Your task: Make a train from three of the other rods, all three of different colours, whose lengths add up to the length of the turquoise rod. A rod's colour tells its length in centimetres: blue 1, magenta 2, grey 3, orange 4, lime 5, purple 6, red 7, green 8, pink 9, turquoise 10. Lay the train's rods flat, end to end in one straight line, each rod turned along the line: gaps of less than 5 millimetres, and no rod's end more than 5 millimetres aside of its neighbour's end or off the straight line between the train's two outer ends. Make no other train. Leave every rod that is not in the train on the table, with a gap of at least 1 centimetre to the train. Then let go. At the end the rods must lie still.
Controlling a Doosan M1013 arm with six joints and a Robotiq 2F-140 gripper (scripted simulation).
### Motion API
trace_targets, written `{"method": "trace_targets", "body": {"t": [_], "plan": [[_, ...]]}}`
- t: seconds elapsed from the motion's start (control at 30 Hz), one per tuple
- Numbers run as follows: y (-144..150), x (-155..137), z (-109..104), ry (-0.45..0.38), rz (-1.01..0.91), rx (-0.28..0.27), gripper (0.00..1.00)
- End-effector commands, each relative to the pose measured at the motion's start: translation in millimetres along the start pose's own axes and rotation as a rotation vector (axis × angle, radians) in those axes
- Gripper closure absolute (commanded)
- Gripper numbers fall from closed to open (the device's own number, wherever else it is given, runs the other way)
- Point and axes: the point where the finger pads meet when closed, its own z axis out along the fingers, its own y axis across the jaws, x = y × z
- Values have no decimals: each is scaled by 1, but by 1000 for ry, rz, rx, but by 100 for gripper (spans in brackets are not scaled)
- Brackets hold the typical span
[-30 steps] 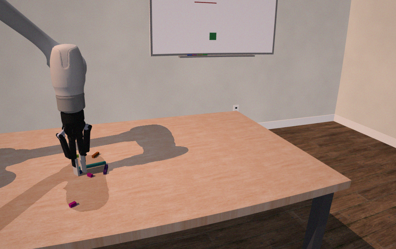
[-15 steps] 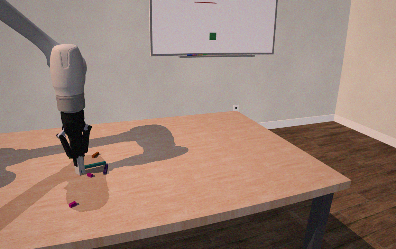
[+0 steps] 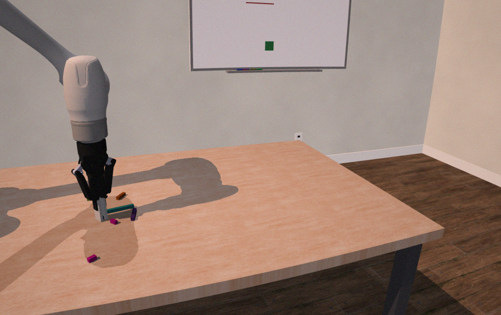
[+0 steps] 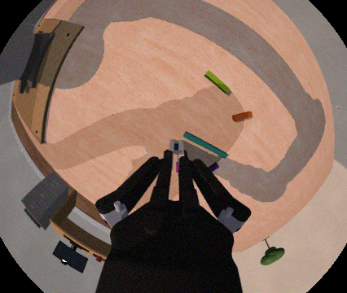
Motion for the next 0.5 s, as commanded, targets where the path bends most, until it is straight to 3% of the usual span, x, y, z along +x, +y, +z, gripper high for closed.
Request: {"method": "trace_targets", "body": {"t": [0.0,0.47], "plan": [[0,0,0,0,0,0,97],[0,0,-1,0,0,0,97]]}}
